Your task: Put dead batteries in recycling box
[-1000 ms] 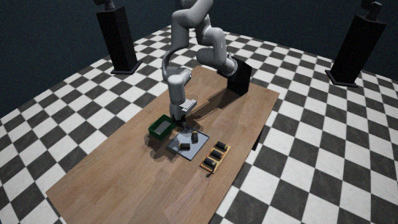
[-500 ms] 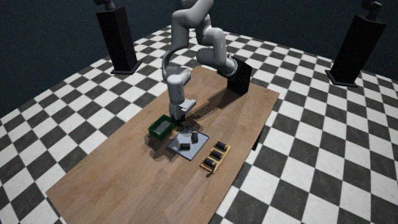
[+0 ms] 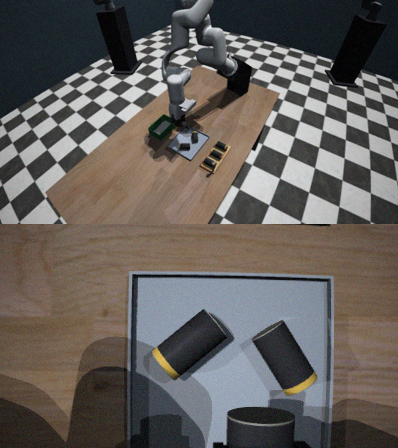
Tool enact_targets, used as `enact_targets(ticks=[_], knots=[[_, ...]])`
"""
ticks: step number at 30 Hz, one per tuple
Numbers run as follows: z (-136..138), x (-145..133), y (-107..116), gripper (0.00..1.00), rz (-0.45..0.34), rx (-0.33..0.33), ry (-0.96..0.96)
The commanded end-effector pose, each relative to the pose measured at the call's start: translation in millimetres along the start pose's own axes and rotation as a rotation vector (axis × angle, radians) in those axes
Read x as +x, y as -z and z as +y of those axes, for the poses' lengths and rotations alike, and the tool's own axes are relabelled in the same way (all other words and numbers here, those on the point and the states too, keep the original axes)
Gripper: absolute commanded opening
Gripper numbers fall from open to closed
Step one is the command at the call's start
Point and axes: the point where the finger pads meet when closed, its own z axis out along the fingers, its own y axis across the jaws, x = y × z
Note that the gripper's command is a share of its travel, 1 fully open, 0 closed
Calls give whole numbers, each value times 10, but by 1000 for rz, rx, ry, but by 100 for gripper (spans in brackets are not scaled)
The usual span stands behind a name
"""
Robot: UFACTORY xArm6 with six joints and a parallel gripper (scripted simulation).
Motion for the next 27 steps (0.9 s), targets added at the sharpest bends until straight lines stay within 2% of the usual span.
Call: enact_targets(ticks=[1, 4, 7, 9, 14, 17, 27], knots=[[13, -1, 7, 28, 0, -3, 0], [13, -1, -42, 28, 0, -3, 0], [14, -1, -195, 28, 0, -3, 0], [14, -1, -195, 28, 0, -3, 0], [15, -1, -561, 28, 0, -3, 0], [16, -1, -695, 28, 0, -3, 0], [16, -1, -766, 28, 0, -3, 0]])
